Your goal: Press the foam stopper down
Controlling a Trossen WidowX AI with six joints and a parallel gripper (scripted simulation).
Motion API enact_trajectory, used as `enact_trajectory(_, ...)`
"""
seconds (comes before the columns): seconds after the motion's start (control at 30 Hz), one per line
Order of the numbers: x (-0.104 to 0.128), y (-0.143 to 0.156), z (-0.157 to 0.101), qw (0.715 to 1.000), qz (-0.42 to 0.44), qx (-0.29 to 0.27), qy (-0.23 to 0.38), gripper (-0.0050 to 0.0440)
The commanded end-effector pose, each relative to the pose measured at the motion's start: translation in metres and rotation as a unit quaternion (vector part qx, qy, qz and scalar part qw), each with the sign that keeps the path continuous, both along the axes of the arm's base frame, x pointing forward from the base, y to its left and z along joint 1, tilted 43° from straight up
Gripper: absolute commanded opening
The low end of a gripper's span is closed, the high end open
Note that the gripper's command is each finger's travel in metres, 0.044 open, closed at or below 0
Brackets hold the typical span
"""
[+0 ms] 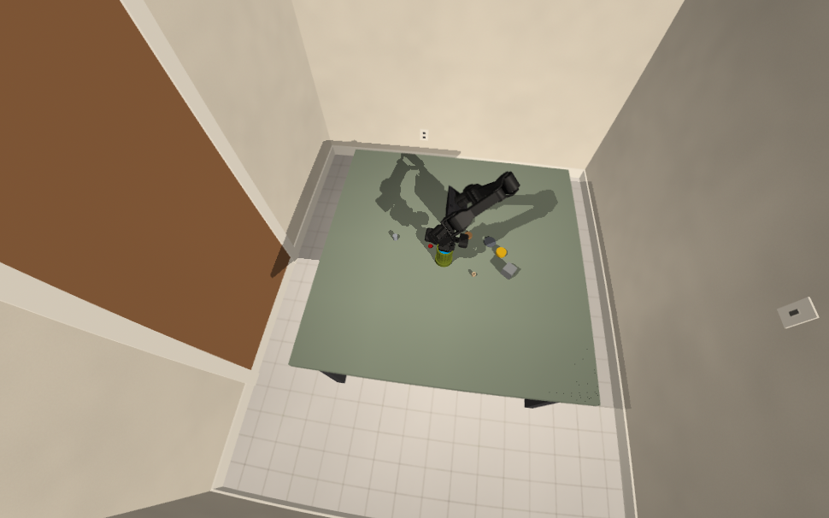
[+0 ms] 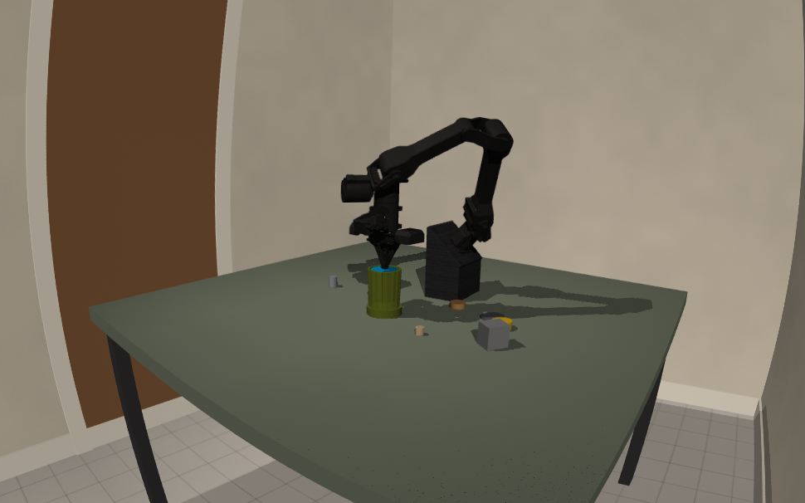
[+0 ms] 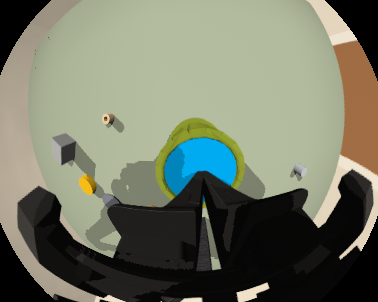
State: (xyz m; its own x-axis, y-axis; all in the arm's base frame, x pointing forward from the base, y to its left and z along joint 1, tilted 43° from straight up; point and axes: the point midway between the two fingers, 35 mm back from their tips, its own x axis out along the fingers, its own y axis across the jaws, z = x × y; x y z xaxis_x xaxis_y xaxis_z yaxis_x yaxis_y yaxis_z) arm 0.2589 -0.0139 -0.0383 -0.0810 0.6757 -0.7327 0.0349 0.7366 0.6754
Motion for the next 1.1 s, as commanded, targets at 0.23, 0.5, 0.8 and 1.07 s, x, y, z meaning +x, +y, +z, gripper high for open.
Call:
enact_trajectory(0.23,-0.0038,0.0047,-0.0021,1.000,0.003,0.003,0.006,0.0000)
enact_trajectory(0.5,-0.0042,0.0052,-0.0025,1.000,0.003,0.003,0.006,0.0000)
enact_trajectory(0.8,-0.0048,0.0059,-0.0030,1.000,0.003,0.002,0.006,0.0000)
enact_trajectory(1.07,-0.0052,0.0064,-0.0034,1.000,0.003,0.002,0.006,0.0000)
